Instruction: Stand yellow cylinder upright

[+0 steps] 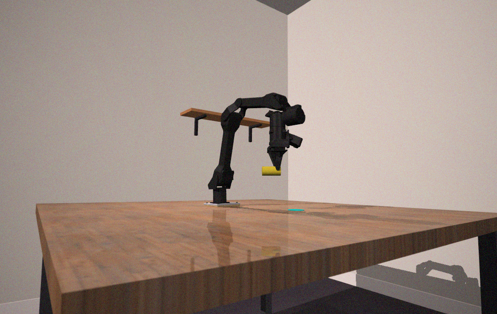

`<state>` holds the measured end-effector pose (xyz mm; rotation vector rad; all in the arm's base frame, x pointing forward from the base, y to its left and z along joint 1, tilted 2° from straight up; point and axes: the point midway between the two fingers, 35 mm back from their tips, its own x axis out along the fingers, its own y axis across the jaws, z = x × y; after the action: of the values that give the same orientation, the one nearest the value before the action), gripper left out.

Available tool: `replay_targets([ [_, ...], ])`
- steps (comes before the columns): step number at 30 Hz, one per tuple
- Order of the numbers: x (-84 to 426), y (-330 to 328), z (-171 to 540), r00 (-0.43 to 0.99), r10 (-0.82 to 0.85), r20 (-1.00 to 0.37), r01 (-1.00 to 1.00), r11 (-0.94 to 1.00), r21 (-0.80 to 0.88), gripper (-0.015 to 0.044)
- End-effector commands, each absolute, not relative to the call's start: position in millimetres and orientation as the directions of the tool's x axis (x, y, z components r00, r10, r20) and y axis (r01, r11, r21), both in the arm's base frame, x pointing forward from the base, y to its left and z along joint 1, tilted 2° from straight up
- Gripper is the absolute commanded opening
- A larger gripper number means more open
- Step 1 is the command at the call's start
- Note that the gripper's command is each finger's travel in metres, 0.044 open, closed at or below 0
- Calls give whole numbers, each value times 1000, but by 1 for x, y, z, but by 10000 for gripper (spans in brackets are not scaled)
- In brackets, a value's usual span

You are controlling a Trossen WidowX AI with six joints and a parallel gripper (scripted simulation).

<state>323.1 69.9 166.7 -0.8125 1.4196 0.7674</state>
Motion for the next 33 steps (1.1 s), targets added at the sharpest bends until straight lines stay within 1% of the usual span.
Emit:
replay_targets([
  [1, 325, 81, 167, 14, -19, -1000, -867, 498, -22, 105],
  [22, 330, 149, 169, 14, -14, -1000, -944, 329, -17, 105],
  [33, 335, 154, 164, 29, 39, -999, -937, 350, -14, 105],
])
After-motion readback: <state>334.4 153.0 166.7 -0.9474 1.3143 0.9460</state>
